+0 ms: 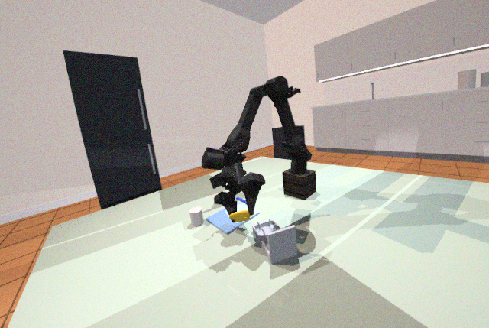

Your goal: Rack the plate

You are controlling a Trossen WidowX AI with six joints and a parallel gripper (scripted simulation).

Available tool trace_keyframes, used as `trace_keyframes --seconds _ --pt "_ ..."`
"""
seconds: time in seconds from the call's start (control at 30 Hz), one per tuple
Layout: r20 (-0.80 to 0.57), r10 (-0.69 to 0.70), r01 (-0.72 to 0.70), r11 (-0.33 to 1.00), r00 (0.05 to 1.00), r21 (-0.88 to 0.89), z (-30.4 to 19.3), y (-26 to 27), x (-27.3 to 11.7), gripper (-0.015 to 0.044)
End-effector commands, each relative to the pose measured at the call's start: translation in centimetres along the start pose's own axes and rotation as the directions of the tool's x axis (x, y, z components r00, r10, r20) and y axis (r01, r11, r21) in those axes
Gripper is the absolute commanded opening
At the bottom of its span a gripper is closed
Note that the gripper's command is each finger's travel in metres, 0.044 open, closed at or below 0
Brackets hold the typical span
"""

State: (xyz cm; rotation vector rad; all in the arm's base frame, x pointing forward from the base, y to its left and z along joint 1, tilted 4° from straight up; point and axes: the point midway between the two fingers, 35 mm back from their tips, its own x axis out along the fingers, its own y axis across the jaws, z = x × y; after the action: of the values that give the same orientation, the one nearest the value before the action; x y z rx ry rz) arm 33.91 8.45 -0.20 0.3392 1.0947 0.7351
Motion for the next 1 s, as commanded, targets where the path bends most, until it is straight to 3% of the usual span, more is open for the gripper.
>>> trace_keyframes --seconds 0.0,0.5,0.97 --pt "0.05 0.066 -0.062 0.995 0.997 -0.077 -0.4 -0.1 0.4 0.0" --pt "0.237 0.296 -0.174 0.887 0.925 -0.428 -2.3 -0.4 0.4 0.0" --pt "0.324 0.494 -0.148 0.7 0.807 -0.699 -4.9 1.3 -1.1 0.0"
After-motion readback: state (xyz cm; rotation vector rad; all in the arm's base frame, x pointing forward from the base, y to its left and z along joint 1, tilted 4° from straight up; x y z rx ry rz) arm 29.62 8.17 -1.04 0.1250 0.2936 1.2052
